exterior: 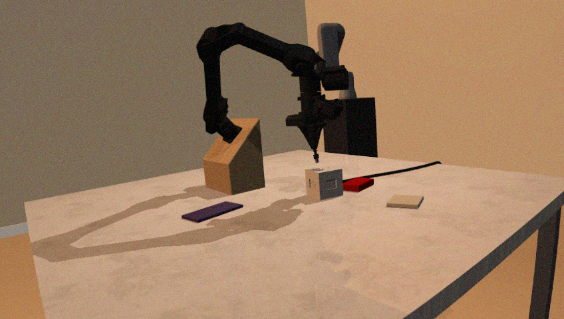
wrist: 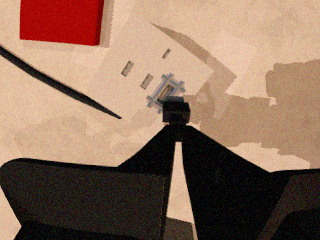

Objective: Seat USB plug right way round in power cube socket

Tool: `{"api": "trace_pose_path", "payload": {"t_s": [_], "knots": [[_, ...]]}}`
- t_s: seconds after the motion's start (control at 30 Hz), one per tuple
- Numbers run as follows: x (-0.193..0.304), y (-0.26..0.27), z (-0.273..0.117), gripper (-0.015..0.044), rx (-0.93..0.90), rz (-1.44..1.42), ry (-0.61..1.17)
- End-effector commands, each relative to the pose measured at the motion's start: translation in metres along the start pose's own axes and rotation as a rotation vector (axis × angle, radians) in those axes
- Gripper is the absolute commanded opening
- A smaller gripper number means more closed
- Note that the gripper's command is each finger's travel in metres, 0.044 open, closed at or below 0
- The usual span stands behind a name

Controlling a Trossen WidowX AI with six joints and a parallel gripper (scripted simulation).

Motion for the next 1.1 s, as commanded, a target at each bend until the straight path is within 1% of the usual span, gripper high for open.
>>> {"api": "trace_pose_path", "payload": {"t_s": [0.0,1.07], "knots": [[0.0004,0.0001,0.0003,0.0,0.0,0.092,0.002],[0.0004,0.0001,0.0003,0.0,0.001,0.93,0.002]]}}
Point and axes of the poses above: the point midway between the two fingers, 35 mm back from their tips, its own z axis out along the fingers, its own y axis across the jaws, x = y × z, the point moved 5 cm from there along -z, back along the fingers, and after that the axes turned 3 degrees about z, right-handed, at the moved point
